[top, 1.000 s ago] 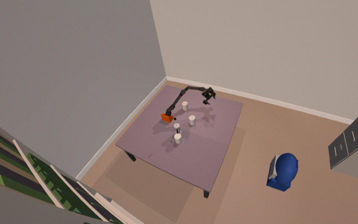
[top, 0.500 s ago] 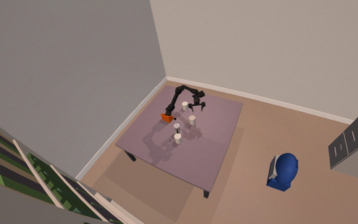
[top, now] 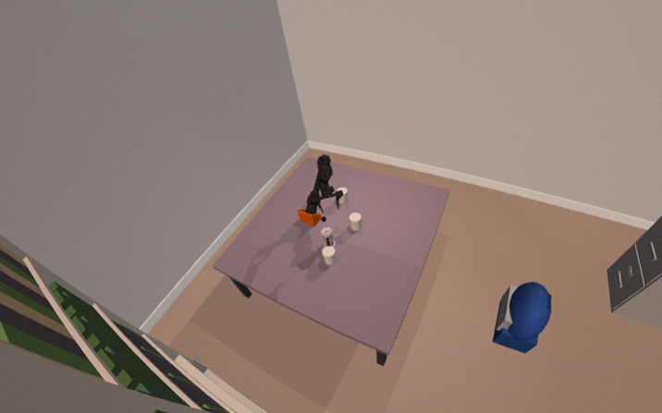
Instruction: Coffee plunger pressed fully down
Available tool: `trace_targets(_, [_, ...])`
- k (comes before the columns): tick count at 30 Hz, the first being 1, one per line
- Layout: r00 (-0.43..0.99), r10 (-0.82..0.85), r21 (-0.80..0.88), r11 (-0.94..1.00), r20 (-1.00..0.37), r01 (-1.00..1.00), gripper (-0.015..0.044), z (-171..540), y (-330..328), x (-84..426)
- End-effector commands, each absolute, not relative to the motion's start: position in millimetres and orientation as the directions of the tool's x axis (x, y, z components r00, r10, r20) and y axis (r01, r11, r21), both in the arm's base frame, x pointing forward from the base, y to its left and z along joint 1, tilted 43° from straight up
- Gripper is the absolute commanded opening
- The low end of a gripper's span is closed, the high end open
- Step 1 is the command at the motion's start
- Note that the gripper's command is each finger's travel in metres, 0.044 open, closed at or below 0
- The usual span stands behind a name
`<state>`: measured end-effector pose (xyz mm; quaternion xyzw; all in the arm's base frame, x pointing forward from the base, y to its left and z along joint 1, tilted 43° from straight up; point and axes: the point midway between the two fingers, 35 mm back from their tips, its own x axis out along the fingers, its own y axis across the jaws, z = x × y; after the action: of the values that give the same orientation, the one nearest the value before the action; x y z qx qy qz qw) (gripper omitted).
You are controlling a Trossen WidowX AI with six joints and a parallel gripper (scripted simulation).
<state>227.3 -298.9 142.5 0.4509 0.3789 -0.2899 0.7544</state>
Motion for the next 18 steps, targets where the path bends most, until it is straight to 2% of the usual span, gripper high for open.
trace_targets(1, [0.634, -0.072, 0.527, 0.488, -0.77, 0.696, 0.044, 137, -300, 190])
trace_targets(6, [0.738, -0.089, 0.581, 0.557, -0.668, 0.593, 0.044, 134, -298, 148])
trace_targets(18, [0.743, -0.09, 0.583, 0.561, -0.663, 0.588, 0.044, 90, -256, 152])
